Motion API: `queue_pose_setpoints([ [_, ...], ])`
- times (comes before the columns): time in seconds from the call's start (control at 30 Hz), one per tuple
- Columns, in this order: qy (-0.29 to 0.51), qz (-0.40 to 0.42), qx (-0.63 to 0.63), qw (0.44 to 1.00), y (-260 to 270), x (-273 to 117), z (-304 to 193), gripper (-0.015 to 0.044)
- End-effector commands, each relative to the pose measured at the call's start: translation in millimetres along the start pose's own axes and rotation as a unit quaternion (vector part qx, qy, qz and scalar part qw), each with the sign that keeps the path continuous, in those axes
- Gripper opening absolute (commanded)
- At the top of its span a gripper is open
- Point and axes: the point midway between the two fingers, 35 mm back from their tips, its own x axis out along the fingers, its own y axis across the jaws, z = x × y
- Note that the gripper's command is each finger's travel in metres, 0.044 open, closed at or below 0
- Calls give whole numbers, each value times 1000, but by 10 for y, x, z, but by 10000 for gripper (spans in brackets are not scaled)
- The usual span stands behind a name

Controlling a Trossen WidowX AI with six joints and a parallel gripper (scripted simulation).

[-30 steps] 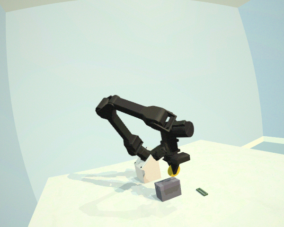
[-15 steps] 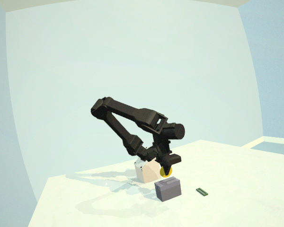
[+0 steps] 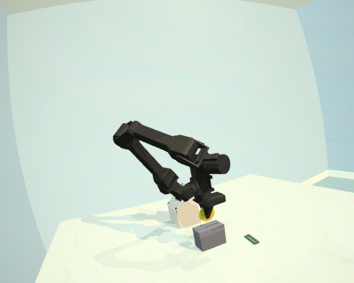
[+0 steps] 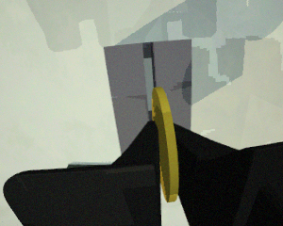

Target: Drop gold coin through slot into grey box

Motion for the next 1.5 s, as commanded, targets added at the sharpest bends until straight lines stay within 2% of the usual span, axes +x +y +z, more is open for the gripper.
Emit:
queue_pose_setpoints([
  [0.0,0,1,-5,1000,-21,3,23,0],
  [1.47,0,0,-6,1000,-11,193,27,0],
])
